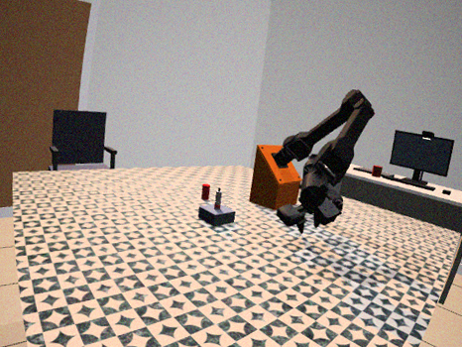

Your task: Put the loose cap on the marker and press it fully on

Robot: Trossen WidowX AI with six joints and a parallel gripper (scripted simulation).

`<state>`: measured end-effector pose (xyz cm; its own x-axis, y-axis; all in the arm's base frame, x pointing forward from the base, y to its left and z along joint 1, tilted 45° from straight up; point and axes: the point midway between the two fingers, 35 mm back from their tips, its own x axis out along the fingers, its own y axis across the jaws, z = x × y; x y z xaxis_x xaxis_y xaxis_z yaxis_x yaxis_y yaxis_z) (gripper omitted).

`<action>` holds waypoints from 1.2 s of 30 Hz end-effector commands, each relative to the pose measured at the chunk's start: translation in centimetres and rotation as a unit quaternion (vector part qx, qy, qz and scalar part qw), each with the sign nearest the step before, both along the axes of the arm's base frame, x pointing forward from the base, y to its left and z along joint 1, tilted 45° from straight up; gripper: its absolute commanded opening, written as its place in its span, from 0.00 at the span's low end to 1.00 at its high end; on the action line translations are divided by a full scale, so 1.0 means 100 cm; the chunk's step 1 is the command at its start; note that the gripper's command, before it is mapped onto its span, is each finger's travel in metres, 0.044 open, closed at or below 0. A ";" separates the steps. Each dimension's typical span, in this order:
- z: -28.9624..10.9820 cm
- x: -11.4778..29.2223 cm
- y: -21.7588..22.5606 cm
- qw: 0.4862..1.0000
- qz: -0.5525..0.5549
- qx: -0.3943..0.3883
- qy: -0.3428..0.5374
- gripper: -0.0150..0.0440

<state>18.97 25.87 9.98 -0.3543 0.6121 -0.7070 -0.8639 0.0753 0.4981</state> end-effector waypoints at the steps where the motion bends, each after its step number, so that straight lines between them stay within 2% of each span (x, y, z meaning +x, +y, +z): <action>1: -0.031 0.045 -0.042 0.991 -0.113 -0.048 0.048 0.66; 7: -0.080 0.093 -0.127 0.943 -0.284 -0.102 0.138 0.66; 12: -0.120 0.106 -0.204 0.875 -0.412 -0.129 0.220 0.66; 18: -0.164 0.089 -0.288 0.768 -0.538 -0.139 0.319 0.66; 24: -0.201 0.047 -0.350 0.644 -0.631 -0.125 0.414 0.66; 27: -0.208 0.032 -0.360 0.615 -0.647 -0.120 0.435 0.66; 31: -0.210 0.031 -0.358 0.614 -0.647 -0.119 0.436 0.66; 36: -0.233 0.032 -0.335 0.614 -0.647 -0.119 0.436 0.66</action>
